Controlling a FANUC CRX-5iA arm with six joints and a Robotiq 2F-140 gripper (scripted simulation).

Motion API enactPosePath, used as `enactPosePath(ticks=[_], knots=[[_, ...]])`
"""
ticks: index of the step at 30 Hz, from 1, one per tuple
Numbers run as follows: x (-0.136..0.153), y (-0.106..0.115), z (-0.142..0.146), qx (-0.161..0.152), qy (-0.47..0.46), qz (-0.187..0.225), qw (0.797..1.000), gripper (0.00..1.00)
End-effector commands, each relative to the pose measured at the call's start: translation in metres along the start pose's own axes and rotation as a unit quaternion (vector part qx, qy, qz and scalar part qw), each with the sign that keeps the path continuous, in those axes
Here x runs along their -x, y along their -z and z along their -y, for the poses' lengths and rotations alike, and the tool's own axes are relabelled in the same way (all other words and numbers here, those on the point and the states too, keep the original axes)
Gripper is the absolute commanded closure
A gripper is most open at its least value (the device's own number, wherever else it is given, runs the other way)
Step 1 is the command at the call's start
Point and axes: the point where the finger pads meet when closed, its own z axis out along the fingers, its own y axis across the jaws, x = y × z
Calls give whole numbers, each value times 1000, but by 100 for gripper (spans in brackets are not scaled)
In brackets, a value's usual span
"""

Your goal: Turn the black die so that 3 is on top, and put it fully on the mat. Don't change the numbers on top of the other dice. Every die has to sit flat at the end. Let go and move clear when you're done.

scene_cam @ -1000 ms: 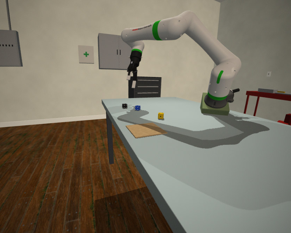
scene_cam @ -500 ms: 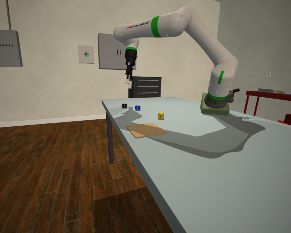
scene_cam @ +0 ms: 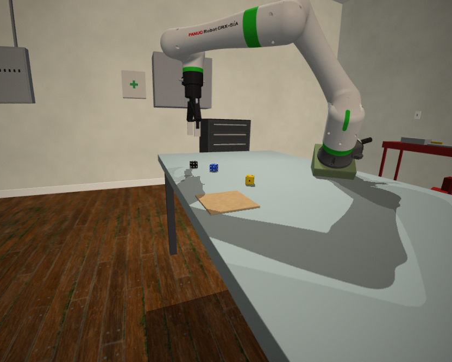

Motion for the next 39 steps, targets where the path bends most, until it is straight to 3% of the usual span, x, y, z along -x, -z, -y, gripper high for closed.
enactPosePath(ticks=[1, 17, 24, 26, 33, 39], knots=[[2, 0, -2, -10, 8, 0, 1000, 0], [2, -4, -2, -10, 8, 0, 1000, 0], [2, -36, -1, -10, 8, -1, 1000, 0], [2, -36, -1, -10, 8, -1, 1000, 0], [1, -77, 0, -10, 8, -1, 1000, 0], [1, -86, 0, -10, 8, -1, 1000, 0]])
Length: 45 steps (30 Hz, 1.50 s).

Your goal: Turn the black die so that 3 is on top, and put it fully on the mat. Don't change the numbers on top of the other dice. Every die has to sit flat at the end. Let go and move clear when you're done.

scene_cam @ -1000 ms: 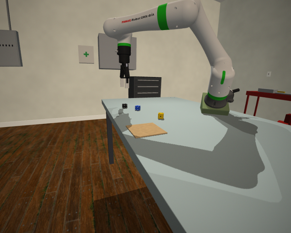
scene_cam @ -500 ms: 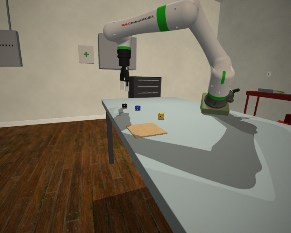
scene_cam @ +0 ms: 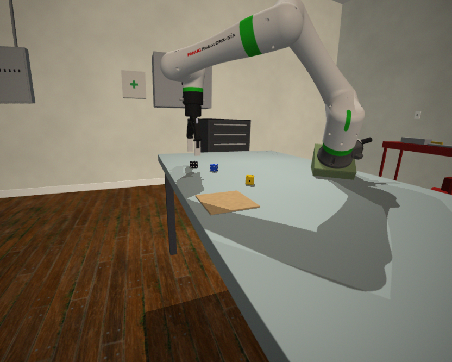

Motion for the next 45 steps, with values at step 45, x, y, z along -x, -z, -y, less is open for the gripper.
enactPosePath(ticks=[45], knots=[[-6, -1, -9, 0, 0, 0, 1000, 0]])
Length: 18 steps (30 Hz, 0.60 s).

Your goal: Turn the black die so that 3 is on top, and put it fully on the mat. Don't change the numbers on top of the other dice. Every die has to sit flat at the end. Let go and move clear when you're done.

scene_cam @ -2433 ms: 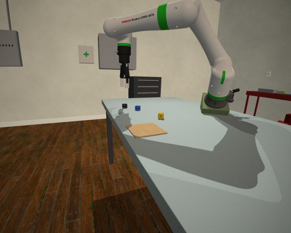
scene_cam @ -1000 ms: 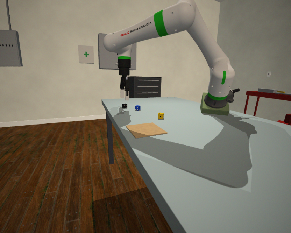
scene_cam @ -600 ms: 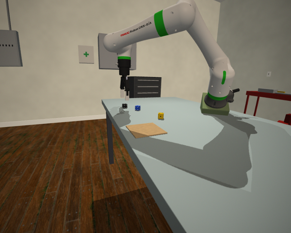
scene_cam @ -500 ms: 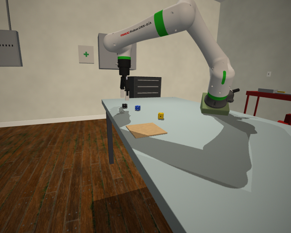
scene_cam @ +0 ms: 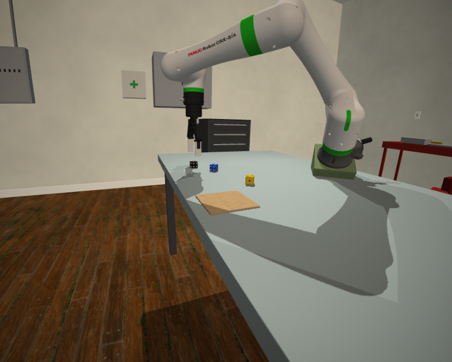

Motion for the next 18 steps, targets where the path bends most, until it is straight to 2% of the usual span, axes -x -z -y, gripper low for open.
enactPosePath(ticks=[1, 8, 10, 14, 18], knots=[[-7, 0, -10, 0, 0, 0, 1000, 0], [-42, 0, -57, 0, 0, 0, 1000, 0], [-42, 0, -57, 0, 0, 0, 1000, 0], [-60, 0, -82, 0, 0, 0, 1000, 0], [-68, 0, -92, 0, 0, 0, 1000, 0]])
